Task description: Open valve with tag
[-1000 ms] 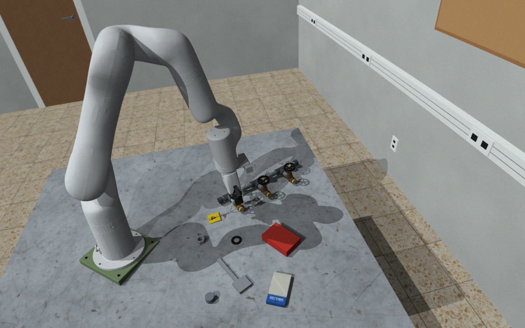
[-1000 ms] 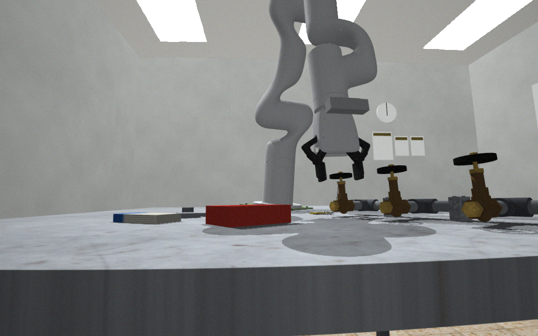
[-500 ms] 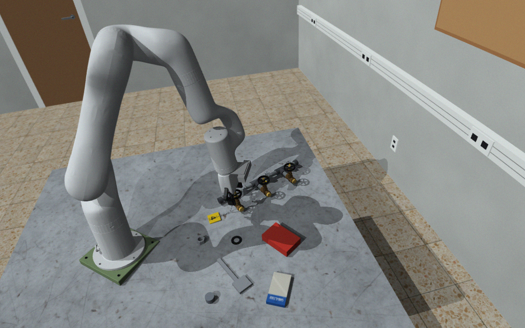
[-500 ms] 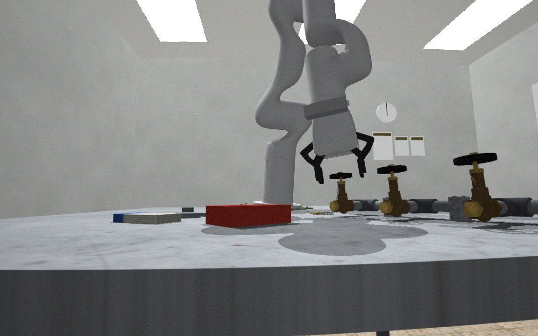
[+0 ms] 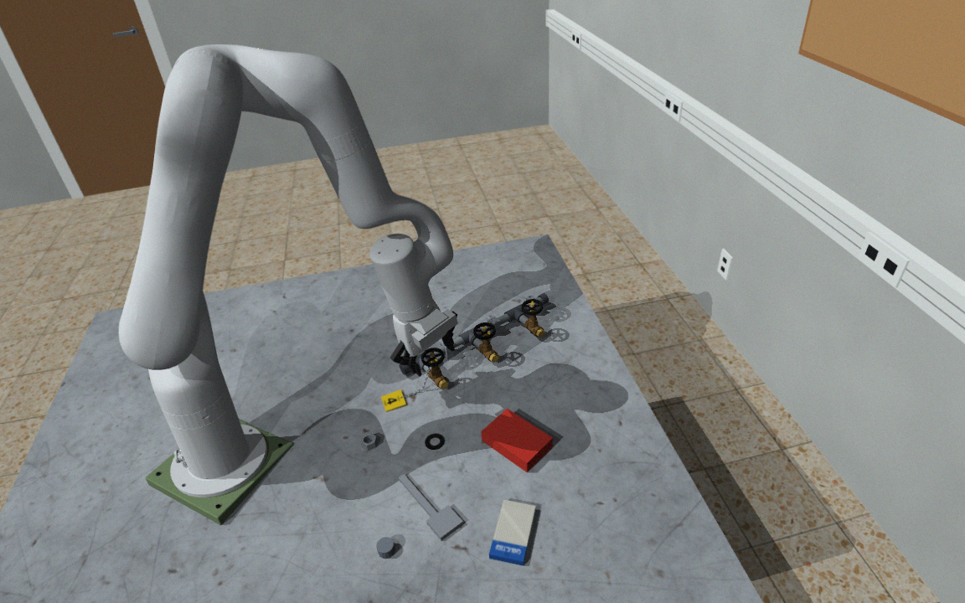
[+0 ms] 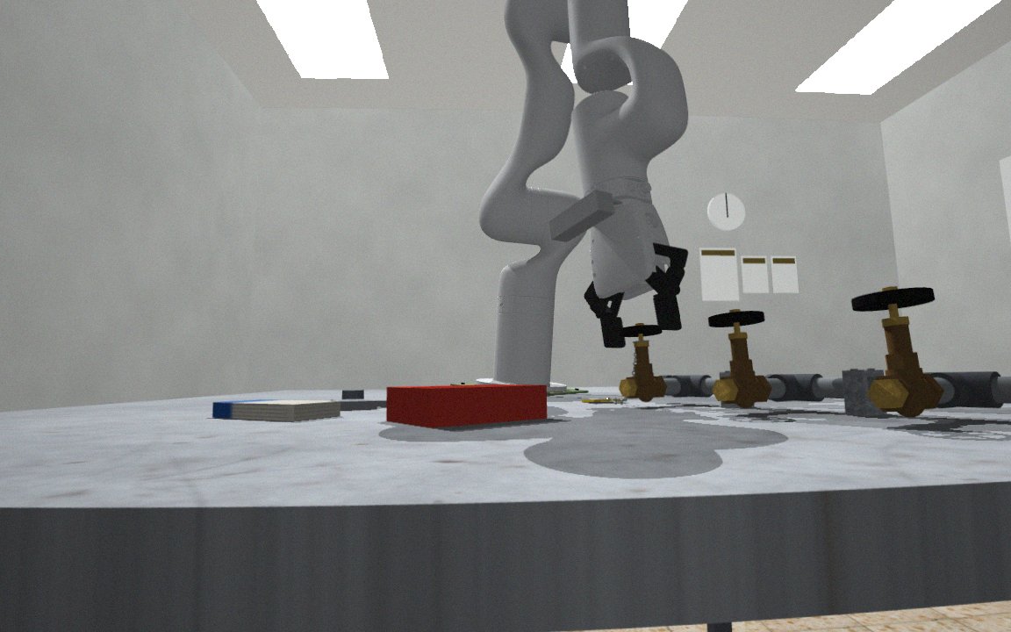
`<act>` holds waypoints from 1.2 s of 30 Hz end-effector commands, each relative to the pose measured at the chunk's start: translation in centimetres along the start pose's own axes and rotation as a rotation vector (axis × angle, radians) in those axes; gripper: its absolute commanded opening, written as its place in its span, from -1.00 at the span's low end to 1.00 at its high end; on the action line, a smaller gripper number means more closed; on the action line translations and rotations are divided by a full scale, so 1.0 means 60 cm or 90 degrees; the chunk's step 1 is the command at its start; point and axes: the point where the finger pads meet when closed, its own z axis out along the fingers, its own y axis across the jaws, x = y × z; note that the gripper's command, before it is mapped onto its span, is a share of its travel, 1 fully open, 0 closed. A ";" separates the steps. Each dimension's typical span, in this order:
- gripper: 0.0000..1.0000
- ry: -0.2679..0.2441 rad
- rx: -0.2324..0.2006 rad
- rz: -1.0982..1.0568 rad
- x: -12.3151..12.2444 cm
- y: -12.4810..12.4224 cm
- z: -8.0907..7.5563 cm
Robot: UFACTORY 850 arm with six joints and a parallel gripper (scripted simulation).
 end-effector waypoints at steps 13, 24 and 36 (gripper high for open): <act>1.00 0.019 -0.060 0.247 0.000 -0.002 -0.001; 1.00 0.019 -0.060 0.247 0.000 -0.002 -0.001; 1.00 0.019 -0.060 0.247 0.000 -0.002 -0.001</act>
